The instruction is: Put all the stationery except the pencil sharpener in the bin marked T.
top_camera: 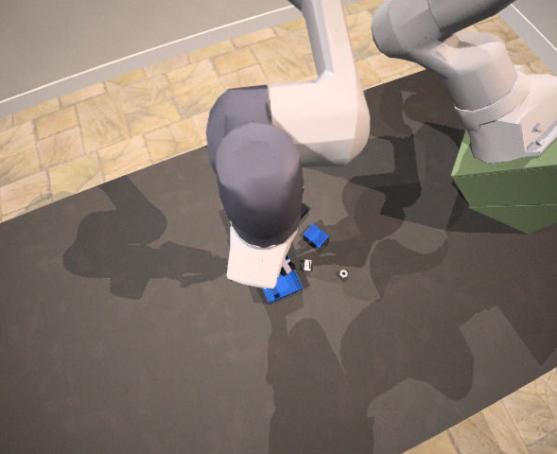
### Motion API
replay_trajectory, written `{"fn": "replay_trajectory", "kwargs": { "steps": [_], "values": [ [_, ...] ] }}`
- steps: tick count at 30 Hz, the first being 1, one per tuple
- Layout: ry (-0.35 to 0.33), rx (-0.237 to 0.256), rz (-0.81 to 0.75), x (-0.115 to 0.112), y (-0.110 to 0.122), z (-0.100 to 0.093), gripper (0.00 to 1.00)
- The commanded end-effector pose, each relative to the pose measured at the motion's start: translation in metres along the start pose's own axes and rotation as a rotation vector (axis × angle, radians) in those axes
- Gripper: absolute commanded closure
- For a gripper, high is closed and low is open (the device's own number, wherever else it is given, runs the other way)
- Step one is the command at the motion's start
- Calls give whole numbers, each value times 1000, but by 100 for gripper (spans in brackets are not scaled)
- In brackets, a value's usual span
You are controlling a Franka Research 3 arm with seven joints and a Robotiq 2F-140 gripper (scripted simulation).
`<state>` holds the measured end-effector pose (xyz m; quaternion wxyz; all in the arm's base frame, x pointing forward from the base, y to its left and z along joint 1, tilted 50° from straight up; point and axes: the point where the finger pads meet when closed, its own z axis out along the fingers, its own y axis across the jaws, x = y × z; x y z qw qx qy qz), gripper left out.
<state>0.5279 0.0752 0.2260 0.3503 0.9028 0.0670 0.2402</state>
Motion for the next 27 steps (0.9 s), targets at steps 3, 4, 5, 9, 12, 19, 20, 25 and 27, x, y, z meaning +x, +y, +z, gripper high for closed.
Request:
{"fn": "replay_trajectory", "kwargs": {
  "steps": [3,4,5,9,12,19,20,25,27],
  "values": [
    [1,4,38,4,-19,-2,95],
    [1,4,38,5,-24,-2,95],
    [1,4,38,6,-27,-2,95],
    [1,4,38,6,-27,-2,95],
    [1,4,38,6,-27,-2,95],
    [1,4,38,6,-27,-2,95],
    [1,4,38,6,-27,-2,95],
    [1,4,38,6,-27,-2,95],
    [1,4,38,6,-27,-2,95]
  ]
}}
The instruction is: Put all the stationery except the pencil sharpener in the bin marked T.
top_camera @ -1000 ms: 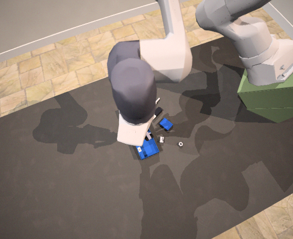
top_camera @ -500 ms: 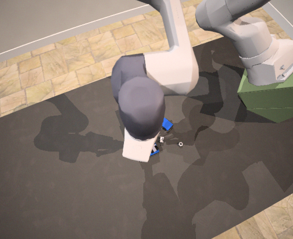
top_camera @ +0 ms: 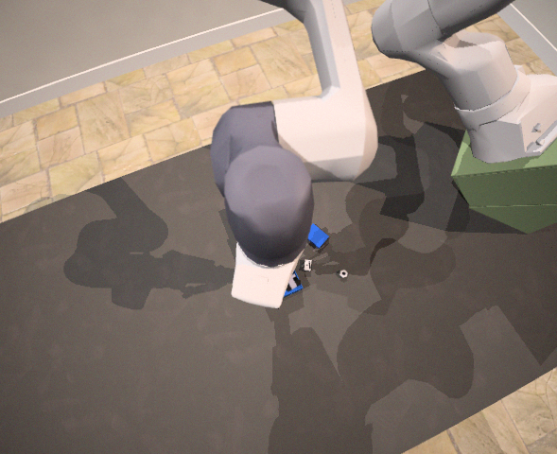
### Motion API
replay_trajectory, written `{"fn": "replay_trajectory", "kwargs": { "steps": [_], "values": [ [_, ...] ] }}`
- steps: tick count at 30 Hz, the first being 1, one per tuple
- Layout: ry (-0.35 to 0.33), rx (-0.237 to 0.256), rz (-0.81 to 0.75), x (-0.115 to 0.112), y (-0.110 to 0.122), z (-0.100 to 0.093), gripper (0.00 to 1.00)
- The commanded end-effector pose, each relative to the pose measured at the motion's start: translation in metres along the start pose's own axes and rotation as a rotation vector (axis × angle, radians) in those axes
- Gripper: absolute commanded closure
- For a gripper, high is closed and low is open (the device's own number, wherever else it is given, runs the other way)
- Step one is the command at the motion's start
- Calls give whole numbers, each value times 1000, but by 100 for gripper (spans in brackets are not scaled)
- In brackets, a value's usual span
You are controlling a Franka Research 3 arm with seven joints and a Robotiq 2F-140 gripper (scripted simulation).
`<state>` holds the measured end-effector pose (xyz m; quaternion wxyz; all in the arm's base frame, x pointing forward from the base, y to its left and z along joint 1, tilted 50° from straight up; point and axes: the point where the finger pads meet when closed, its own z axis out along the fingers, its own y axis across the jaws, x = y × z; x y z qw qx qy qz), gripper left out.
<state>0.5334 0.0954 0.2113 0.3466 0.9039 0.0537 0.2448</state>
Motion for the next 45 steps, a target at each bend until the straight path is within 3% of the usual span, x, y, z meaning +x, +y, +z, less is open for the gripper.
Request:
{"fn": "replay_trajectory", "kwargs": {
  "steps": [1,30,45],
  "values": [
    [1,4,9,1,-2,-2,95],
    [1,4,9,1,-2,-2,95],
    [1,4,9,1,-3,33,95]
  ]
}}
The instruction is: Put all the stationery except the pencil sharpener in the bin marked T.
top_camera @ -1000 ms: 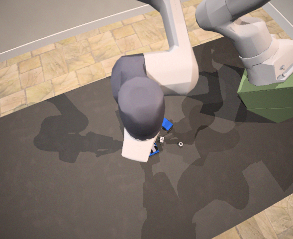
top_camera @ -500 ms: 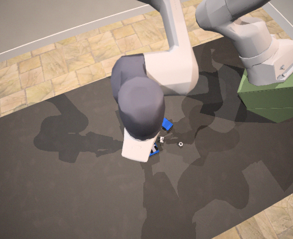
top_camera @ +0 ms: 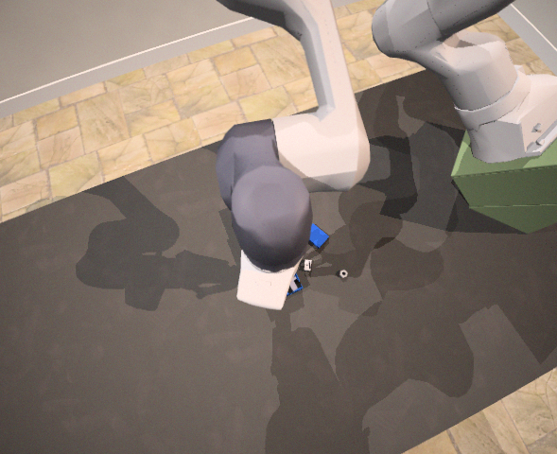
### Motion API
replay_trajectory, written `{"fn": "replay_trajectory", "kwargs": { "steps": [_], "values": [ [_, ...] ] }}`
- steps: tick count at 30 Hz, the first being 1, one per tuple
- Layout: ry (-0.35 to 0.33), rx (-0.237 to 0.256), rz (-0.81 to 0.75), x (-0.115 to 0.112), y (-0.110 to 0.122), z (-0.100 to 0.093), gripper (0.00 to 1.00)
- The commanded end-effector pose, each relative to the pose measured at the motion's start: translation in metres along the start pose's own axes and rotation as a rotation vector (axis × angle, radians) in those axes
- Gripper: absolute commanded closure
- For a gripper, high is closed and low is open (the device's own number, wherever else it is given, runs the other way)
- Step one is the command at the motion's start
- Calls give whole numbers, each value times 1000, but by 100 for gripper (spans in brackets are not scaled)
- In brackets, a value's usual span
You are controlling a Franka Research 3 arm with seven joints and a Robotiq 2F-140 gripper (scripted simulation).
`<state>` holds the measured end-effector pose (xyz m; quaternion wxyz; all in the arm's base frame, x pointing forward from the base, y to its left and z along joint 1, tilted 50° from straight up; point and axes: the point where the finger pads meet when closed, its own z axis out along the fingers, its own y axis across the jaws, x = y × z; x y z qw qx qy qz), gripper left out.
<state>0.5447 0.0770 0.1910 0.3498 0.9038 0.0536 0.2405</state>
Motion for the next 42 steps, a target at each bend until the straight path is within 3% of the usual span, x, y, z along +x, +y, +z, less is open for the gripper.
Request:
{"fn": "replay_trajectory", "kwargs": {
  "steps": [1,7,42],
  "values": [
    [10,9,14,4,-2,6,95],
    [10,9,14,4,-2,21,95],
    [10,9,14,4,-2,21,95]
  ]
}}
